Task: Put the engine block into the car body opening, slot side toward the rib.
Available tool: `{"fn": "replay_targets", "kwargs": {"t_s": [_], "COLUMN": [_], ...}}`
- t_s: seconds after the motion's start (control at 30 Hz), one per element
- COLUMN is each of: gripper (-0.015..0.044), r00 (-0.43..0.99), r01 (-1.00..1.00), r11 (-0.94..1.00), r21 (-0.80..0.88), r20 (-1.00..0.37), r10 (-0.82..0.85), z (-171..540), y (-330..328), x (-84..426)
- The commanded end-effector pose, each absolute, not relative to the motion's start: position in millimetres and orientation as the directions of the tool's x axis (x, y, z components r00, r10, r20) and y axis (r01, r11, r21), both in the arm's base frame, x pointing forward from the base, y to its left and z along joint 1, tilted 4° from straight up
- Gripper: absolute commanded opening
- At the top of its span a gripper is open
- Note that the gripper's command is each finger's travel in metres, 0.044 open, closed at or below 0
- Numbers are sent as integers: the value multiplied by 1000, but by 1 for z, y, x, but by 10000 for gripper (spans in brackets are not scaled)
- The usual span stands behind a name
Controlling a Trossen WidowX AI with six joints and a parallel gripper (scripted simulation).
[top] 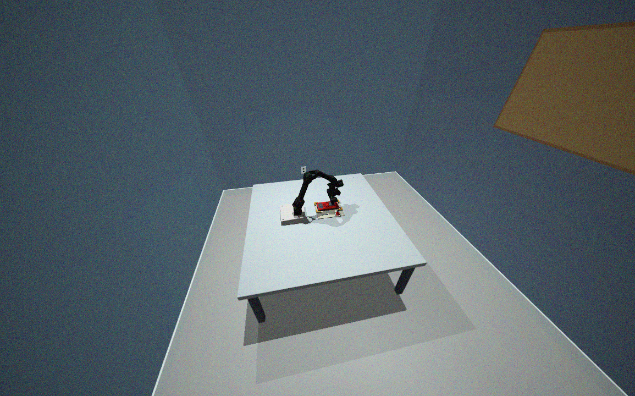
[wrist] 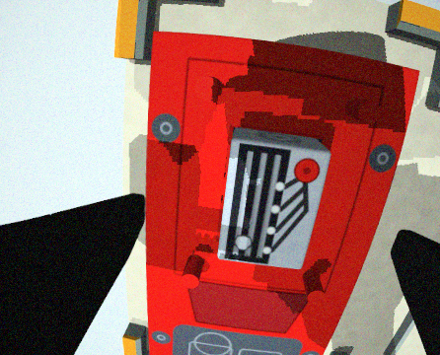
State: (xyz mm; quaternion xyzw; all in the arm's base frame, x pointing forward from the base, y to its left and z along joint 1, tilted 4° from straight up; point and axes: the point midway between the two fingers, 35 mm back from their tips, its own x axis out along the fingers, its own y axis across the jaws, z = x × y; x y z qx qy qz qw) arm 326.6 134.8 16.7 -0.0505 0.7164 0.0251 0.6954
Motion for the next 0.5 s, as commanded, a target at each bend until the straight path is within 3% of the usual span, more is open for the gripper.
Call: {"fn": "replay_targets", "kwargs": {"t_s": [0.0, 0.47], "gripper": [414, 46], "r00": [-24, -24], "r01": [-114, -114], "r11": [993, 993], "r21": [-30, -30], "r20": [-999, -999], "r10": [-33, -33], "z": [19, 19], "y": [135, 135], "x": [327, 327]}}
